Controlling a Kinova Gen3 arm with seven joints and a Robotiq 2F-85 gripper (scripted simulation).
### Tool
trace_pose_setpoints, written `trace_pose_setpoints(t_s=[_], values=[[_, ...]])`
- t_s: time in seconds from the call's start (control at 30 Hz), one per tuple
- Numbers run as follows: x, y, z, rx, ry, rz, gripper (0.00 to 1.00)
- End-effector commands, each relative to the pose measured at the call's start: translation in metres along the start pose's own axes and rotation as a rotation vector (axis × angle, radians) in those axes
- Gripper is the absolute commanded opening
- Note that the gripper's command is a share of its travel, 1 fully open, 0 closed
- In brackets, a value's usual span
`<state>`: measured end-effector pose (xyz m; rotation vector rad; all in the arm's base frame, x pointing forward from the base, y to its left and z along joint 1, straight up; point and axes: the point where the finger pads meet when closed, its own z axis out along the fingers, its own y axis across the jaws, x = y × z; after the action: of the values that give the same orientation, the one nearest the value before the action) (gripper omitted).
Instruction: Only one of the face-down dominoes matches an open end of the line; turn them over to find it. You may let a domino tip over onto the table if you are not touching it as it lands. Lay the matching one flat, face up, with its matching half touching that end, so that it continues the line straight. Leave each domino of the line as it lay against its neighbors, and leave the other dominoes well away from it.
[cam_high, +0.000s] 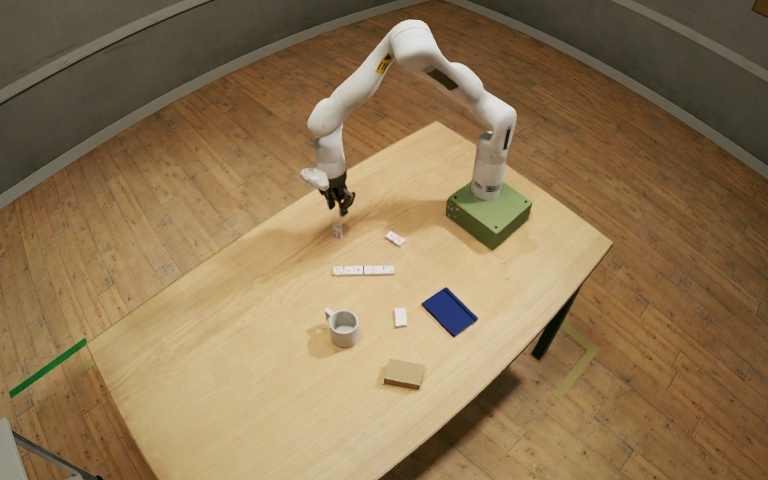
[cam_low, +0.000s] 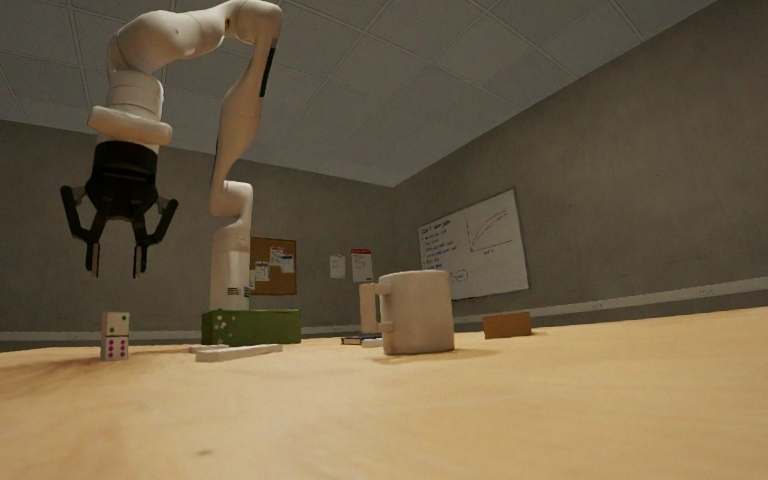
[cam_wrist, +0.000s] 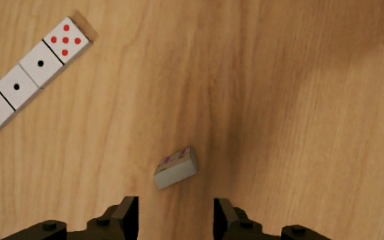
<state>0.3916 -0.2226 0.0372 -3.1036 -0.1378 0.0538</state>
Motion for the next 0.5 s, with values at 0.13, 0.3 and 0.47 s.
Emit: trace_pose_setpoints(t_s=[0.13,0.3,0.47], values=[[0.0054,-0.0018,-0.0001,-0.020,0.021,-0.256,0.49],[0.0080,-0.0028,-0.0002,-0.030,0.025,-0.360,0.49],[0.0092,-0.0032,-0.0003,-0.035,0.027,-0.403,0.49]])
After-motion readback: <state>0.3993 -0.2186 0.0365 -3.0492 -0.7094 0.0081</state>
